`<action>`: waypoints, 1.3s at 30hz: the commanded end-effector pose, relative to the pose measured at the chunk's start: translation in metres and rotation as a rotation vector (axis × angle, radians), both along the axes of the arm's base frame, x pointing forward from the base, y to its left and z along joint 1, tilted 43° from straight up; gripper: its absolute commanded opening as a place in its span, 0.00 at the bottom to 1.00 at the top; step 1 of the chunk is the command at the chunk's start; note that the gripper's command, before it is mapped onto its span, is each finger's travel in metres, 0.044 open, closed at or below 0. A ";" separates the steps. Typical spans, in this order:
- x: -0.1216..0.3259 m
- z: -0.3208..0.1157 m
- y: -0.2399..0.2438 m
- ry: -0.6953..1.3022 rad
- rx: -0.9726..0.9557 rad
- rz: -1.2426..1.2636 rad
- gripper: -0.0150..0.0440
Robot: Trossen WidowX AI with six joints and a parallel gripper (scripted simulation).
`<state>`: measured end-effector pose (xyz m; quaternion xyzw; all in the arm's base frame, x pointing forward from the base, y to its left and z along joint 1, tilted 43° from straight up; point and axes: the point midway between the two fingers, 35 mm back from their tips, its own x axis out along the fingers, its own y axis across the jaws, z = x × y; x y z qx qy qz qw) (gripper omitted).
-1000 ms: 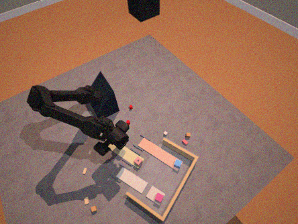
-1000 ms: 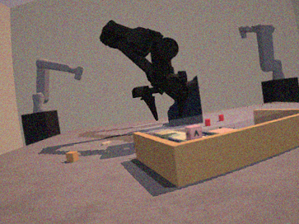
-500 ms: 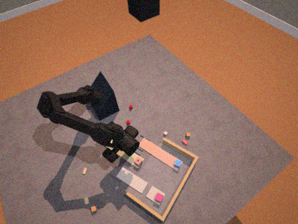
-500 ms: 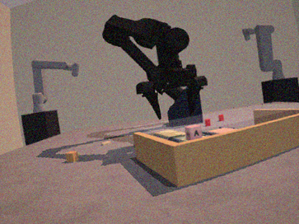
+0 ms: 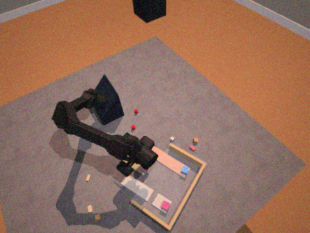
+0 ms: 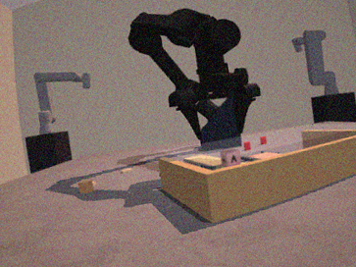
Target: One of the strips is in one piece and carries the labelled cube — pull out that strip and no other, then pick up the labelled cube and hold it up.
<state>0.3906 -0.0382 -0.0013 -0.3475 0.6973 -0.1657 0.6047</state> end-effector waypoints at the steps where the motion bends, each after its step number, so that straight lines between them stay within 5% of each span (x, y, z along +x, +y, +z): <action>1: 0.014 -0.004 0.005 -0.002 0.004 -0.004 1.00; 5: 0.024 -0.006 0.009 -0.003 0.004 -0.004 1.00; 13: 0.025 -0.014 0.002 -0.003 0.004 -0.004 0.68; 39: 0.023 -0.044 -0.028 -0.003 0.001 -0.004 0.68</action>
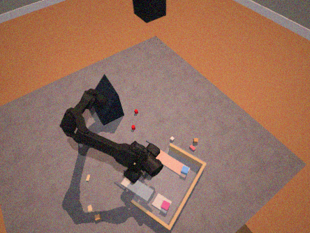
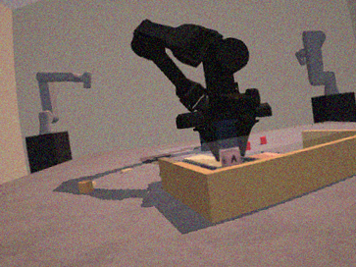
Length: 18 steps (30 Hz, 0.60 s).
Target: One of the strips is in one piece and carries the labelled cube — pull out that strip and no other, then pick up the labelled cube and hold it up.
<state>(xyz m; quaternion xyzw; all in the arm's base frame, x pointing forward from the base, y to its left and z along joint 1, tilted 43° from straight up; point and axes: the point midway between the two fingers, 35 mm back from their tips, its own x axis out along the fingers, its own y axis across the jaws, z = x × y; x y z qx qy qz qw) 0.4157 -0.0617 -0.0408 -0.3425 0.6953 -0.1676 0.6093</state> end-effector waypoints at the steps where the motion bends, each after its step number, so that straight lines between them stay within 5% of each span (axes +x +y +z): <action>1: -0.002 -0.006 -0.005 0.009 -0.005 0.003 0.68; 5: -0.002 -0.006 -0.006 0.009 -0.005 0.003 0.68; 9: -0.001 -0.005 -0.005 0.003 -0.001 -0.002 0.50; 15: -0.001 -0.005 -0.005 0.003 -0.001 -0.002 0.43; 18: -0.002 -0.004 -0.004 0.003 -0.001 -0.002 0.30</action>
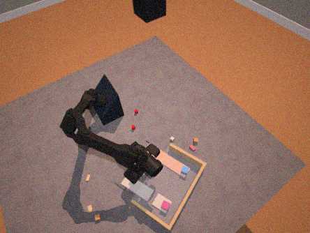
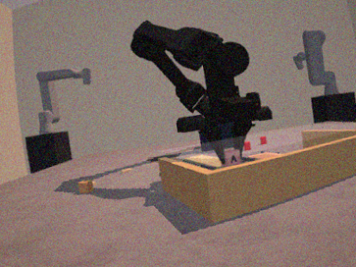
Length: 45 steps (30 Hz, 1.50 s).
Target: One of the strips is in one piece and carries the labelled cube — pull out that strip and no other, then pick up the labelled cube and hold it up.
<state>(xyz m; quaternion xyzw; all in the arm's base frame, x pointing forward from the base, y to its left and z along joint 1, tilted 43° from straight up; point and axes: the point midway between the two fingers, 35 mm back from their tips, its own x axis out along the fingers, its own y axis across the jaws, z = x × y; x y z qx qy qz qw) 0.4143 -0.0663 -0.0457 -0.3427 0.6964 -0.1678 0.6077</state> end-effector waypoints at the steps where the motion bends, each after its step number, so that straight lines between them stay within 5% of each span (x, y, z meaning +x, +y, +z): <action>1: -0.002 0.002 0.002 0.000 0.000 -0.001 0.25; 34: -0.109 0.028 0.036 0.013 -0.001 0.004 0.25; 45: -0.110 0.055 0.061 0.014 0.001 0.004 0.25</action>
